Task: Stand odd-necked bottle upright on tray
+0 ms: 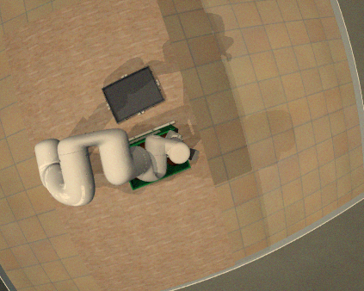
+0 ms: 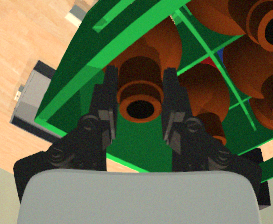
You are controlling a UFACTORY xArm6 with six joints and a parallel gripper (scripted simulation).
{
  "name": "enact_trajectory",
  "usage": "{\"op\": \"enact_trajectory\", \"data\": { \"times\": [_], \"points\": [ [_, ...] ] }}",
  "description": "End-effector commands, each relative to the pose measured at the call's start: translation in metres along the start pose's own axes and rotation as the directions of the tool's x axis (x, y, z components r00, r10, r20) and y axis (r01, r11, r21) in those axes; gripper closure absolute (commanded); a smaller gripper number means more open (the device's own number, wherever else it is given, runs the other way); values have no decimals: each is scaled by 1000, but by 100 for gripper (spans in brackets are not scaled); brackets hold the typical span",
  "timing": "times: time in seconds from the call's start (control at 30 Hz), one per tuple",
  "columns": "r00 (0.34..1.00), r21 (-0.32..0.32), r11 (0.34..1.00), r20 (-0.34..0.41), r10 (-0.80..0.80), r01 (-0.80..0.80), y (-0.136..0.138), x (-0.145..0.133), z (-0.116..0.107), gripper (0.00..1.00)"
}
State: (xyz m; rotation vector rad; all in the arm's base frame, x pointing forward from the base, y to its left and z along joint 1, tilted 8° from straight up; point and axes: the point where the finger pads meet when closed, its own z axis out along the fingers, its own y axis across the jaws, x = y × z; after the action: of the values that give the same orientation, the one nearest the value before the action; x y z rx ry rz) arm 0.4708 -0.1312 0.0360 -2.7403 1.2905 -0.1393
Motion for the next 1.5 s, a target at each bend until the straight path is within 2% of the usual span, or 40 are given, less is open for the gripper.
{"op": "enact_trajectory", "data": {
  "times": [0.0,0.33,0.37,1.47],
  "points": [
    [1000,2,1000,-3,0,0,-1,1,-1,100],
    [1000,2,1000,-3,0,0,-1,1,-1,100],
    [1000,2,1000,-3,0,0,-1,1,-1,35],
    [1000,2,1000,-3,0,0,-1,1,-1,35]
  ]
}}
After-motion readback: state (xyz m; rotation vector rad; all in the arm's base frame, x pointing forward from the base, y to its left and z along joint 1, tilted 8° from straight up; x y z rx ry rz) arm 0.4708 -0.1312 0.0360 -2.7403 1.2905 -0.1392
